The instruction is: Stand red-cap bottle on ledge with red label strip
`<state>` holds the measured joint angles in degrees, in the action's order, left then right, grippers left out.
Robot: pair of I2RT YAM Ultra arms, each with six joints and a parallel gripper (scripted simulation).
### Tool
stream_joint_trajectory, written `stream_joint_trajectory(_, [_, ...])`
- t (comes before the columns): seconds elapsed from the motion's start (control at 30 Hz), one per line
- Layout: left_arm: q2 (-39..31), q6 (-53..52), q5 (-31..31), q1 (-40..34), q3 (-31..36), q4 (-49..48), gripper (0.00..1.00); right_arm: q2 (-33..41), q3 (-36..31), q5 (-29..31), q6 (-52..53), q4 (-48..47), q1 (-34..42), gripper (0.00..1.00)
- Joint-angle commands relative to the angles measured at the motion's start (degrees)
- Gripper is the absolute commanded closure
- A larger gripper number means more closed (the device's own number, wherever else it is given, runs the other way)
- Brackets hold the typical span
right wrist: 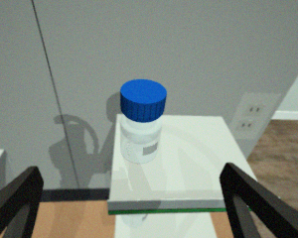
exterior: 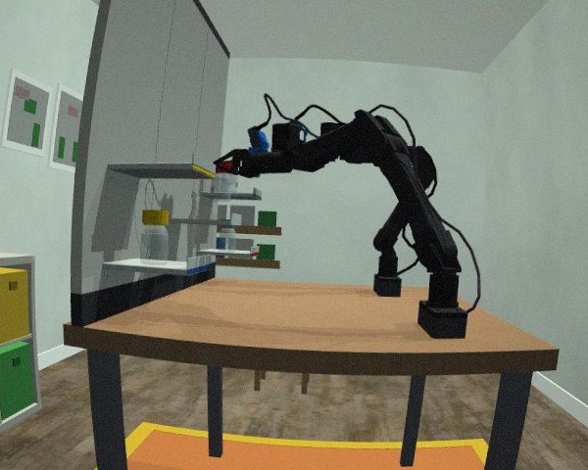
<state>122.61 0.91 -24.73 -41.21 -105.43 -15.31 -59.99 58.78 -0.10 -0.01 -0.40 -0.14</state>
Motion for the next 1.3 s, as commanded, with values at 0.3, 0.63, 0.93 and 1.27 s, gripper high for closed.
stream_joint_trajectory(0.3, [-0.35, -0.48, 0.18, -0.43, 2.72, -9.11, 0.51, 0.14, 1.43, 0.09, 0.01, 0.14, 0.14, 0.00])
stream_joint_trajectory(0.63, [0.43, -0.52, 0.02, -0.71, 7.30, -13.49, 0.51, 0.14, 1.43, 0.09, 0.01, 0.14, 0.14, 0.00])
stream_joint_trajectory(0.93, [1.02, -0.69, 0.08, -0.75, 7.72, -13.29, 0.51, 0.14, 1.43, 0.09, 0.01, 0.14, 0.14, 0.00])
stream_joint_trajectory(1.27, [1.04, -0.29, 0.10, -0.39, 7.70, -13.30, 0.17, 0.14, 1.43, 0.09, 0.01, 0.14, 0.14, 0.00])
